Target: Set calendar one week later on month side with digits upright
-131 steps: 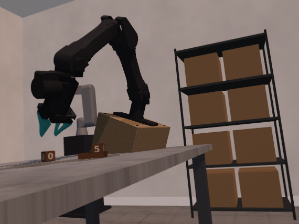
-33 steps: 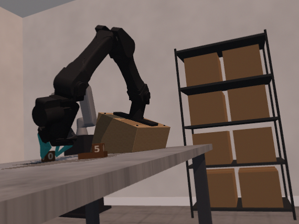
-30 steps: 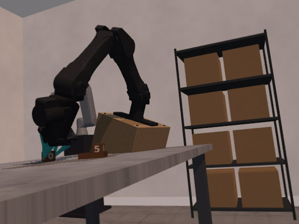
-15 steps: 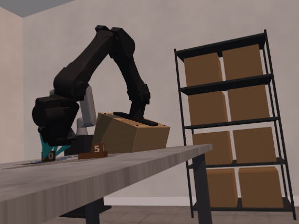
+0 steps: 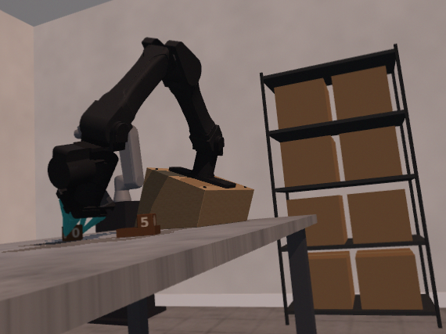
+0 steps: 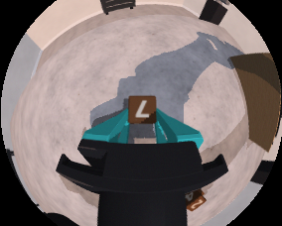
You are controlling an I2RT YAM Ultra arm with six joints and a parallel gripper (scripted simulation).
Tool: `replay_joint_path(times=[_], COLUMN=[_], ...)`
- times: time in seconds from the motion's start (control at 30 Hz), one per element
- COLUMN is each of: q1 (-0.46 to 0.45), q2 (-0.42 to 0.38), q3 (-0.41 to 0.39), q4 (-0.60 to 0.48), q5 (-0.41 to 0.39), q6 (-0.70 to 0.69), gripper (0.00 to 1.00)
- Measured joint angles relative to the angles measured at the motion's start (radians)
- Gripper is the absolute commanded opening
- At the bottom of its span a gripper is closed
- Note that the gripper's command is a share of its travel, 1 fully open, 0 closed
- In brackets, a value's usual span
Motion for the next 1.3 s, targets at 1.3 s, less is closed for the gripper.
replay_joint_path(times=[1.3], q1=[-0.055], q2=[-0.158], q3=[-0.007], q4=[-0.112], q5=[0.000], q6=[-0.064], gripper=[0.27])
